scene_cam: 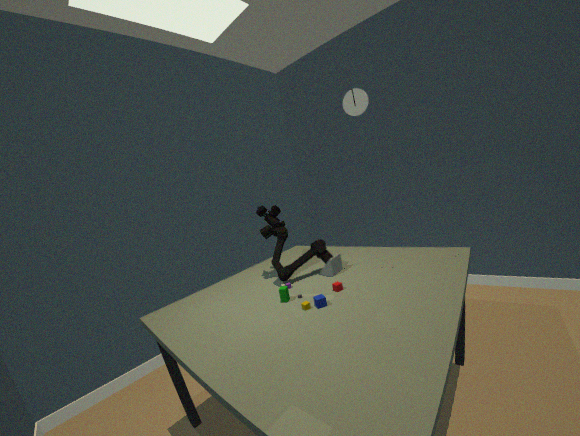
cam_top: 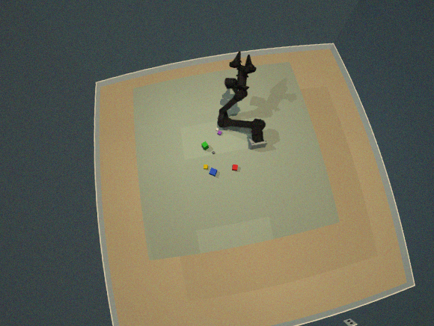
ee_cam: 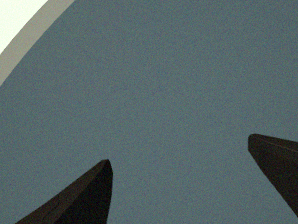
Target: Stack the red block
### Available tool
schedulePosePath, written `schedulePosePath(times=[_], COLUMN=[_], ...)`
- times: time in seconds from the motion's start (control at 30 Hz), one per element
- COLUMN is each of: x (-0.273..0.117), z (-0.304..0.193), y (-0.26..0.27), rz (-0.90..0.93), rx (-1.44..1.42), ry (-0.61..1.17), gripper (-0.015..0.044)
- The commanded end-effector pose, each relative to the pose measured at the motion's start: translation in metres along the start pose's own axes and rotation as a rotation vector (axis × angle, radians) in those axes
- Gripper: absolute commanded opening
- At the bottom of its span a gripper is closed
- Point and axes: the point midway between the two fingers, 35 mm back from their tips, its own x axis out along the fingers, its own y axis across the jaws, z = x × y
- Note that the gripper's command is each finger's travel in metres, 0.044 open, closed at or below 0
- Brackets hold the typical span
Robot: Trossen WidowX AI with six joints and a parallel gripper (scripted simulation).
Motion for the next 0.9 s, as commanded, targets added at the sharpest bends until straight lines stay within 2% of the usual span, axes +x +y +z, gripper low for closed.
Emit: schedulePosePath(times=[0.0,0.23,0.43,0.63,0.87], x=[0.001,0.014,0.005,-0.021,-0.075], z=[0.002,0.086,0.167,0.240,0.316], y=[-0.001,-0.015,-0.018,-0.012,0.008], rz=[-0.001,-0.037,-0.073,-0.111,-0.164], rx=[-0.003,-0.120,-0.236,-0.344,-0.463], ry=[-0.007,-0.291,-0.557,-0.822,-1.151], gripper=[0.0426,0.0440,0.0440,0.0440,0.0440])
